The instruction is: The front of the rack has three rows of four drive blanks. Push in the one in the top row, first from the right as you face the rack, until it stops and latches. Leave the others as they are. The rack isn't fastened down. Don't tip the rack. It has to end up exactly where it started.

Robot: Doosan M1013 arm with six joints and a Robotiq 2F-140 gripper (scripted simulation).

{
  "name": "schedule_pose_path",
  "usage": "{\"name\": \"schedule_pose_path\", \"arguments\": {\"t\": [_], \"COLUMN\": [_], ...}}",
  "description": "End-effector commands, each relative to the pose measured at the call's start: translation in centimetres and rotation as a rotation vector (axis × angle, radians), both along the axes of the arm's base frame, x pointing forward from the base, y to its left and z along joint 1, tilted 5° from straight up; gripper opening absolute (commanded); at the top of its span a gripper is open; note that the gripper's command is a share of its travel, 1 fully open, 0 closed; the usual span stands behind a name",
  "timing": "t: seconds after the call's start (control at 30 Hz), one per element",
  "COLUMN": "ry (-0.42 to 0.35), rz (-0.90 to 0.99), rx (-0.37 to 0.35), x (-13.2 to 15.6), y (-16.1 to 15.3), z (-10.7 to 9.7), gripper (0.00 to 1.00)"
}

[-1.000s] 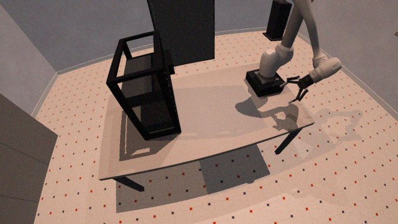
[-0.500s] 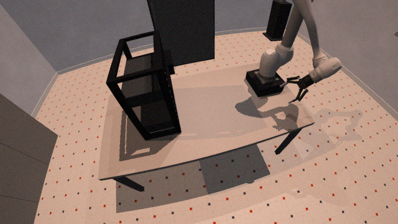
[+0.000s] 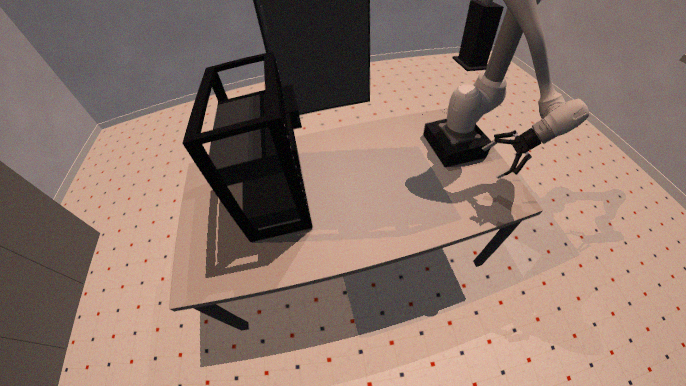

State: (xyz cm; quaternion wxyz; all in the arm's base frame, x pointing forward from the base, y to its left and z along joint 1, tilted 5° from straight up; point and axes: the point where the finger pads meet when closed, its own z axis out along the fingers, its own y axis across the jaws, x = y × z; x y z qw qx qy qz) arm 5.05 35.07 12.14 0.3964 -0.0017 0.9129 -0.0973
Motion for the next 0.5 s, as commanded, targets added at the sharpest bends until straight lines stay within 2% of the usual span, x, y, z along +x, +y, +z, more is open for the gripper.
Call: {"name": "schedule_pose_path", "arguments": {"t": [0.0,0.47], "ry": [0.001,0.009], "rz": [-0.001,-0.02], "rx": [0.001,0.019], "x": [0.02,0.28], "y": [0.01,0.1], "z": [-0.02,-0.31], "gripper": [1.0,1.0]}}
